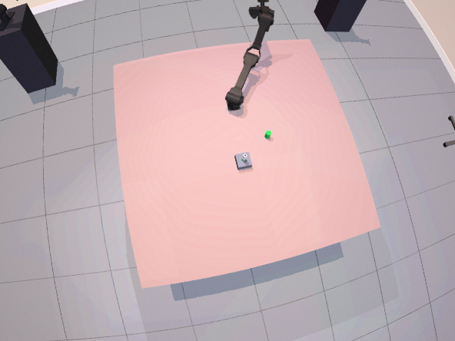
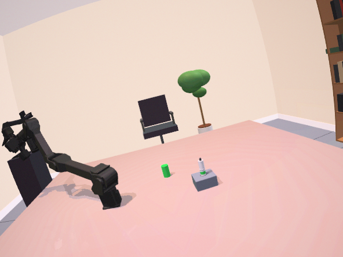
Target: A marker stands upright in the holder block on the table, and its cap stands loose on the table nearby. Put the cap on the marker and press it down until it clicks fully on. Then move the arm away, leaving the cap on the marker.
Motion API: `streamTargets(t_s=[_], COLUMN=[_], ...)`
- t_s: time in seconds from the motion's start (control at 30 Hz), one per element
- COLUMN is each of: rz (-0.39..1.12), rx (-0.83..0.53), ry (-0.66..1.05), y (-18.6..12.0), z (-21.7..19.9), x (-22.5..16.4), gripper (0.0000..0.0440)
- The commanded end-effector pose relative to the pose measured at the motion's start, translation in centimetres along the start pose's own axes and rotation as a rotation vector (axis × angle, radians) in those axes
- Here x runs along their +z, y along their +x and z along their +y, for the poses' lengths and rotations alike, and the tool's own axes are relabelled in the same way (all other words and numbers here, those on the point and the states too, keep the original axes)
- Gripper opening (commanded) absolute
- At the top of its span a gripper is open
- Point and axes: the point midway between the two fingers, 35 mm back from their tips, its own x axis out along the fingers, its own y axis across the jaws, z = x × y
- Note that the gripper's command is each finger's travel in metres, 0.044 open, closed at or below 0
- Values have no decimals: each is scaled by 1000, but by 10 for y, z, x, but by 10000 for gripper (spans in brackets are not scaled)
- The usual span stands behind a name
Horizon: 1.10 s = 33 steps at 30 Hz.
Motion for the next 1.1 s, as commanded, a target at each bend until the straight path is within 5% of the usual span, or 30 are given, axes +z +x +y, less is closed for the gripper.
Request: streamTargets(t_s=[0.0,0.27,1.07], rz=[6,58,255], rx=[-9,-93,-362], ry=[-6,-61,-216], y=[0,-4,-26], z=[-3,-29,-104], x=[0,0,-10], gripper=[374,198,264])
